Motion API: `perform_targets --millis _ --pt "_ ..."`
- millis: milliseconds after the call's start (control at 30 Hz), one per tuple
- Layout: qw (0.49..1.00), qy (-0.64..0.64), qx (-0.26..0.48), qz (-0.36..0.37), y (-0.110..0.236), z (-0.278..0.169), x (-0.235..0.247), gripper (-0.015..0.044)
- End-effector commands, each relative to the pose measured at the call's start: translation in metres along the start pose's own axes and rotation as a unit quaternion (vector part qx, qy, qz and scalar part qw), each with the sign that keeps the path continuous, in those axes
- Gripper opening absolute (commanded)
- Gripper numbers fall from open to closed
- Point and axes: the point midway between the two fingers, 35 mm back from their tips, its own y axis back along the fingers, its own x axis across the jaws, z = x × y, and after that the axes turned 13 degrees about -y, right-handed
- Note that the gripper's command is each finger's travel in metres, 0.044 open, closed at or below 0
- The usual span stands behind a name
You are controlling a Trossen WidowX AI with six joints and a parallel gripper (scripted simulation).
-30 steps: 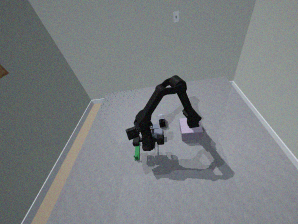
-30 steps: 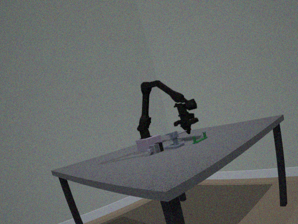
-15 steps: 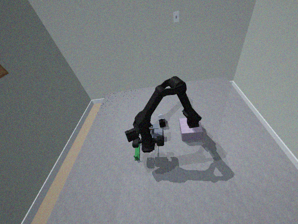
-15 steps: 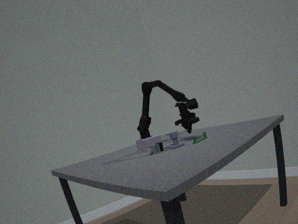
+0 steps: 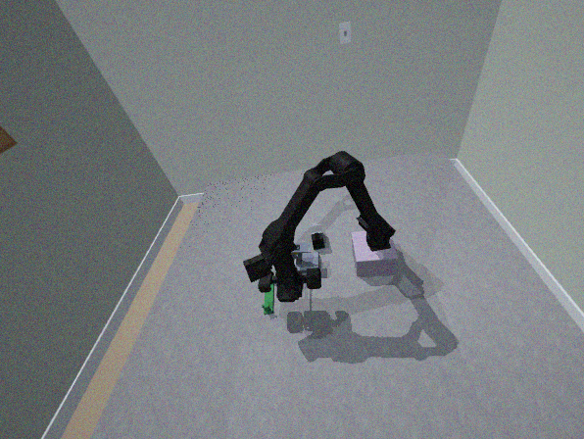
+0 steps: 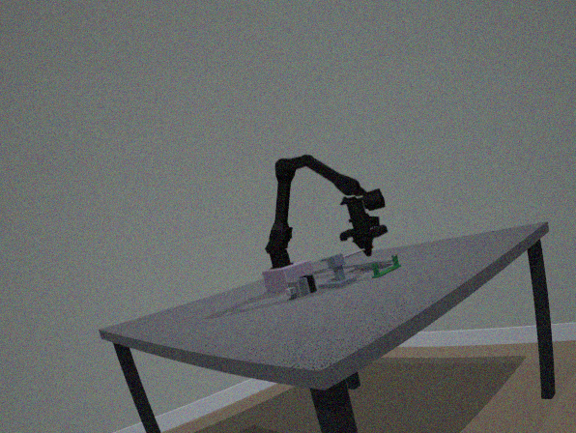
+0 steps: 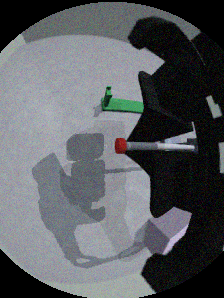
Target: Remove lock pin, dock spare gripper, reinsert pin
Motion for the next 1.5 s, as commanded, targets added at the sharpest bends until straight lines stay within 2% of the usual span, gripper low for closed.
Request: perform_targets --millis 0,367,867,1100,1467 --pt "1.0 -0.002 -0.001 -0.001 0.002 0.004 0.0 0.0" --pt "1.0 -0.002 0.0 0.002 0.004 0.01 0.001 0.0" --pt "1.0 -0.001 0.009 0.01 0.029 0.007 0.007 0.0" --pt "1.0 -0.001 0.011 0.013 0.024 0.006 0.008 0.0" --pt "1.0 0.008 0.011 0.013 0.029 0.027 -0.014 0.0"
